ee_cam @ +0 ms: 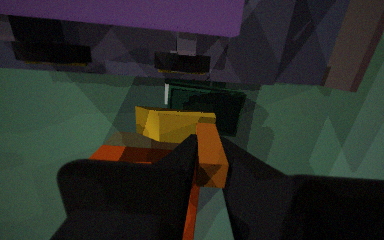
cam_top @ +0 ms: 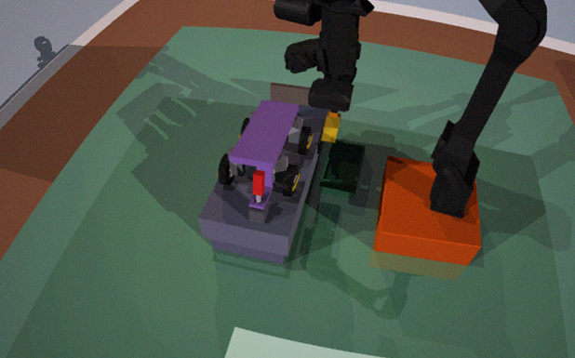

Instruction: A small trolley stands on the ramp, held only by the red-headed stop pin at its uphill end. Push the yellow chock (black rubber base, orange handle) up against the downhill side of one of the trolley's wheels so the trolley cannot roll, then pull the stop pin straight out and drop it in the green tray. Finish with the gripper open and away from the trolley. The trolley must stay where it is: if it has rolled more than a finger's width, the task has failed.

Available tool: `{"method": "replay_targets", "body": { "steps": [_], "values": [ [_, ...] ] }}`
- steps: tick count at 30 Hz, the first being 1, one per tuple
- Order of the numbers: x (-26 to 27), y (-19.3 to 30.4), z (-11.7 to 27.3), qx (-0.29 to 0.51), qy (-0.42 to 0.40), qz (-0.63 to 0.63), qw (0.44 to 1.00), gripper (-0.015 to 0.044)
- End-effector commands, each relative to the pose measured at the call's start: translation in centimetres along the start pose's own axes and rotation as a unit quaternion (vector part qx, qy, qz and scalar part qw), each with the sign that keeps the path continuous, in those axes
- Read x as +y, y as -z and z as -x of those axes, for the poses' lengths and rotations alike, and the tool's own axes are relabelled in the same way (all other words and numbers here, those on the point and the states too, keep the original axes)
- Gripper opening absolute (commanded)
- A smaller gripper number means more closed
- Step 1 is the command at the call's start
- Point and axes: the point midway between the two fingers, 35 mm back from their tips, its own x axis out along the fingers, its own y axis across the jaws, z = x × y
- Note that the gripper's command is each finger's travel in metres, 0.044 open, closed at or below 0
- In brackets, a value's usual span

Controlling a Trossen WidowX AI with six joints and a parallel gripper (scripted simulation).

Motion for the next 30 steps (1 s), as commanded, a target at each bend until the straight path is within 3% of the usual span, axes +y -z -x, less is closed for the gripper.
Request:
{"method": "replay_targets", "body": {
  "steps": [1,18,30],
  "values": [
    [-1.5,-0.4,0.0,-0.003,0.000,0.002,1.000,0.0000],
    [-8.5,-1.7,-0.4,-0.004,0.003,0.002,1.000,0.0000],
    [-9.0,-1.8,-0.4,-0.004,-0.054,0.002,0.999,0.0000]
  ]
}}
